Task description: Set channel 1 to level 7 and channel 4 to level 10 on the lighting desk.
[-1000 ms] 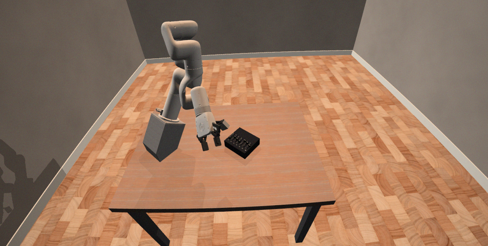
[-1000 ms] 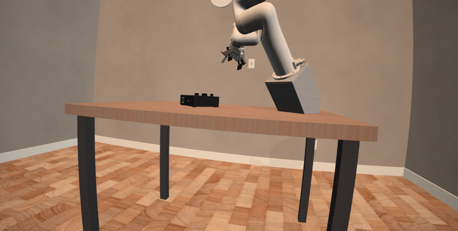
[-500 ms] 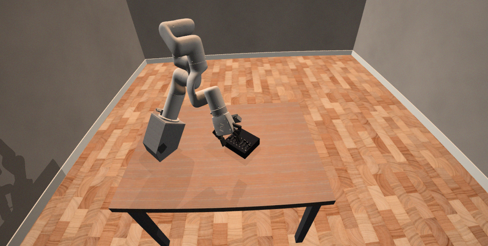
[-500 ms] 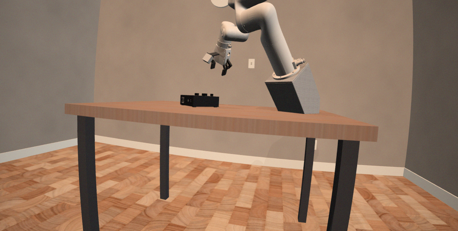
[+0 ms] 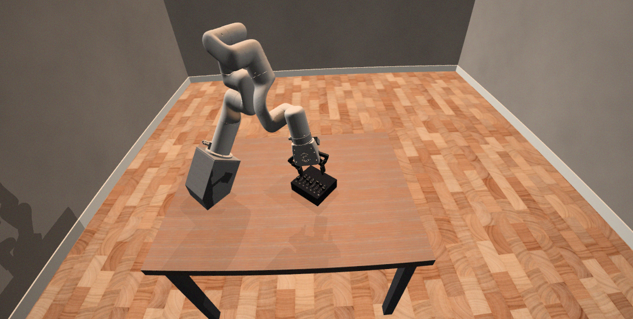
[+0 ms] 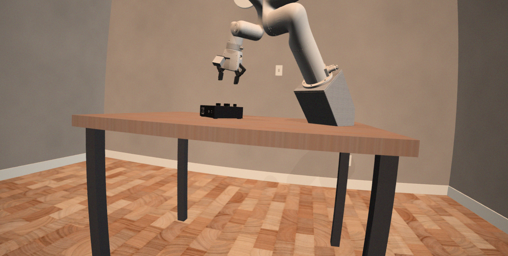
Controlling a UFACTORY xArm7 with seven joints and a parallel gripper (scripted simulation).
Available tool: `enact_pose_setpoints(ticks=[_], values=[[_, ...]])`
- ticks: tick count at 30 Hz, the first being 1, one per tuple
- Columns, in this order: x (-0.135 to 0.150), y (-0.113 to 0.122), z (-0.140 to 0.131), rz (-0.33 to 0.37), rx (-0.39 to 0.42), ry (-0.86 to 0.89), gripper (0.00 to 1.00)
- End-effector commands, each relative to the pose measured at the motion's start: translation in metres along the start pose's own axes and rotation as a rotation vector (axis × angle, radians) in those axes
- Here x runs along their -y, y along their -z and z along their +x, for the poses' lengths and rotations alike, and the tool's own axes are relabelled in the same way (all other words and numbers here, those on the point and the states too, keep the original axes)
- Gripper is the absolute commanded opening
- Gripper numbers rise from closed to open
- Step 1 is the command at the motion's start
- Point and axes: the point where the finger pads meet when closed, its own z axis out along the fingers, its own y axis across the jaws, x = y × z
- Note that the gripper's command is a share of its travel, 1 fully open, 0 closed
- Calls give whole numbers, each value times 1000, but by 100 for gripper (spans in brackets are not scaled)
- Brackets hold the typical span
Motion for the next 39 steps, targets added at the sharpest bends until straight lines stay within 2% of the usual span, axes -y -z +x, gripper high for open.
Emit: enact_pose_setpoints(ticks=[1,5,8,12,34,35,37,39], values=[[-1,7,31,85,-75,69,100],[0,10,40,112,-95,94,100],[4,16,60,173,-134,148,100],[6,20,69,205,-151,174,100],[6,21,69,205,-153,169,100],[7,20,65,198,-165,133,100],[14,17,47,165,-225,-61,100],[14,17,47,165,-225,-61,100]])
